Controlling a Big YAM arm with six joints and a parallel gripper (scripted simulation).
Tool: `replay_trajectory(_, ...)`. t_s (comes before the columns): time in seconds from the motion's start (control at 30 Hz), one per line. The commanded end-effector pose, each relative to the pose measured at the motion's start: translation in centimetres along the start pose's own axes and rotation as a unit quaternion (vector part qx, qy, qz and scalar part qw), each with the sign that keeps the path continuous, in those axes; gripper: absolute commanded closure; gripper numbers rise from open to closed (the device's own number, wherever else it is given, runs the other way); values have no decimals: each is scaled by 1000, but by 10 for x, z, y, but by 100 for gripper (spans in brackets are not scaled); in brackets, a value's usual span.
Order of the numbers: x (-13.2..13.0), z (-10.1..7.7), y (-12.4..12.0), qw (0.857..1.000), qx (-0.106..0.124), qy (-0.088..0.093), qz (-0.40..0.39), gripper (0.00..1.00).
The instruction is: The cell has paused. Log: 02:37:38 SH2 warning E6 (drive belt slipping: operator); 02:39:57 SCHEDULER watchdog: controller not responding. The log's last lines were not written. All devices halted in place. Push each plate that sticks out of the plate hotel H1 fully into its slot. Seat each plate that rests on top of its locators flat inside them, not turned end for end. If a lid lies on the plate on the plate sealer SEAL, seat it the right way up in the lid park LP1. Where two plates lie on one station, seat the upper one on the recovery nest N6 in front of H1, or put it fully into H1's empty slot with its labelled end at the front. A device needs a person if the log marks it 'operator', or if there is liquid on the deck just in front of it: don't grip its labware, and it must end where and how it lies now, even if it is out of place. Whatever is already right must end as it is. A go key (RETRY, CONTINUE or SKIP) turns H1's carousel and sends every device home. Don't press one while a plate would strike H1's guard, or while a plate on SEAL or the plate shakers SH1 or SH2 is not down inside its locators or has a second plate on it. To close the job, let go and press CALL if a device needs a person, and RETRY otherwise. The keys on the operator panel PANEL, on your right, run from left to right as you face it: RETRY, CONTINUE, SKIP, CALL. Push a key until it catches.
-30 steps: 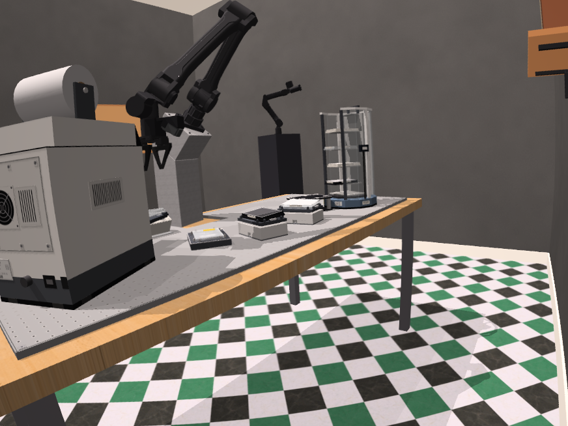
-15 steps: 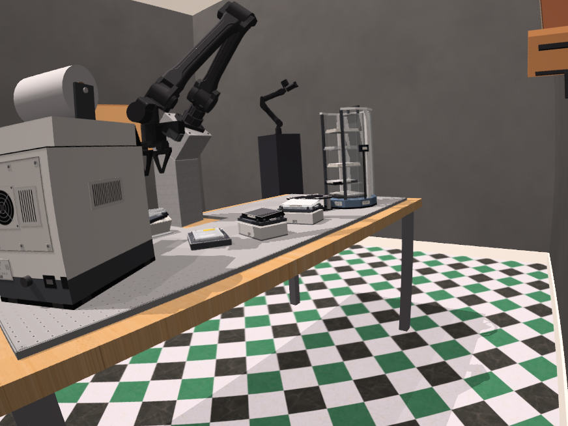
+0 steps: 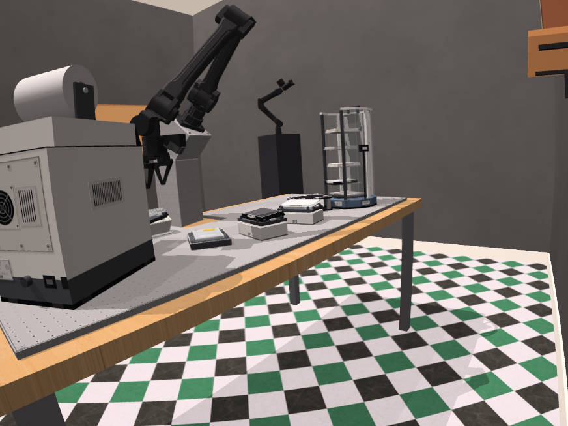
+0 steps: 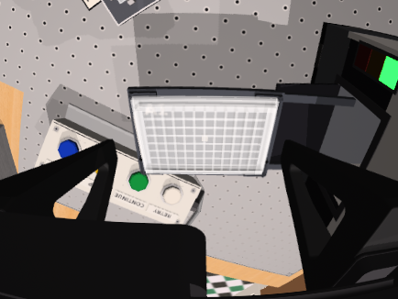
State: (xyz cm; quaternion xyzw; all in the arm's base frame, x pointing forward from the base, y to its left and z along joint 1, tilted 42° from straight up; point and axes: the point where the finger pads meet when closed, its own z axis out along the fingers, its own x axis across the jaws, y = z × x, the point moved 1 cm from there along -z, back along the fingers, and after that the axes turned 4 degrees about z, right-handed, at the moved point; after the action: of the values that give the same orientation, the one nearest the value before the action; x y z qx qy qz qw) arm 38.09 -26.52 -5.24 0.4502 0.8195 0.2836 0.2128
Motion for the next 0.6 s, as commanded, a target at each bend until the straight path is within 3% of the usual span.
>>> replay_trajectory(0.0,-10,9,7,1000,-4,-9,-1,0)
replay_trajectory(0.03,-10,0,4,1000,-3,-13,2,0)
replay_trajectory(0.57,-10,0,4,1000,-3,-13,2,0)
